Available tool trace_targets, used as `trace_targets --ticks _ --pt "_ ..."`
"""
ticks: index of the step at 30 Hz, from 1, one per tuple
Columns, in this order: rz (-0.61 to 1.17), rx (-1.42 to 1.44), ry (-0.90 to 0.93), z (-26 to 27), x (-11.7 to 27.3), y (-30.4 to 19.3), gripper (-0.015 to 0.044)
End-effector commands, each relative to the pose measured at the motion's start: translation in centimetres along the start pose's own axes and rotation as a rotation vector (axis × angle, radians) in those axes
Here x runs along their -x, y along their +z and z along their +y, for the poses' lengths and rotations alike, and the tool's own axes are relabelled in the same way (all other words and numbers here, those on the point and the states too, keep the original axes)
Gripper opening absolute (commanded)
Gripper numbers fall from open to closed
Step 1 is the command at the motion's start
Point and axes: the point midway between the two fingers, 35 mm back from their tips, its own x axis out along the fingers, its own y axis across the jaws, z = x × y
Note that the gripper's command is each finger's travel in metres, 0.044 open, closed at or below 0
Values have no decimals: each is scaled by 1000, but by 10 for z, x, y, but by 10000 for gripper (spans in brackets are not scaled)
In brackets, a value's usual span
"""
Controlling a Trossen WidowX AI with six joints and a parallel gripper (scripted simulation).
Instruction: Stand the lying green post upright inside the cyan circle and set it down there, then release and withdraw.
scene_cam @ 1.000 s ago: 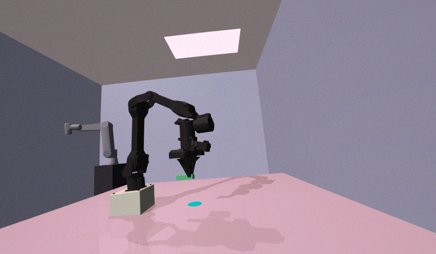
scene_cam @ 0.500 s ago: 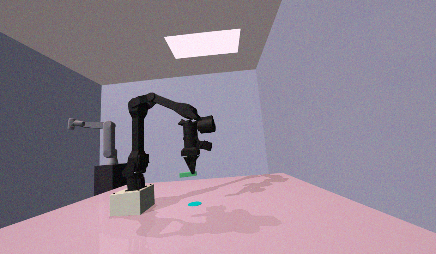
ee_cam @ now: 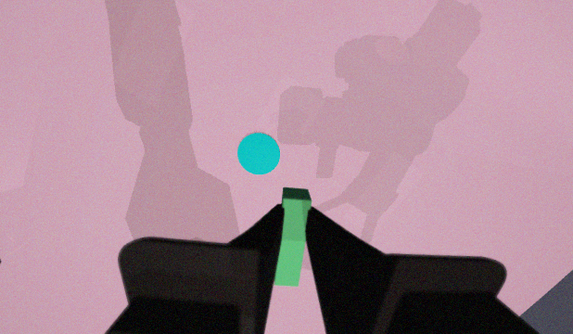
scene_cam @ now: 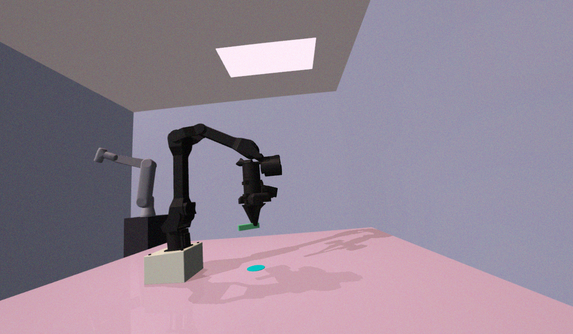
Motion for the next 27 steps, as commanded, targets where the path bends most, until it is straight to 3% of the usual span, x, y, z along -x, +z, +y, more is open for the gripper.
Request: trace_targets --ticks 1,12,27 --pt "2 81 8 11 0 1 23" --pt "3 314 11 41 2 6 23" --pt "-73 285 59 39 -9 11 23"
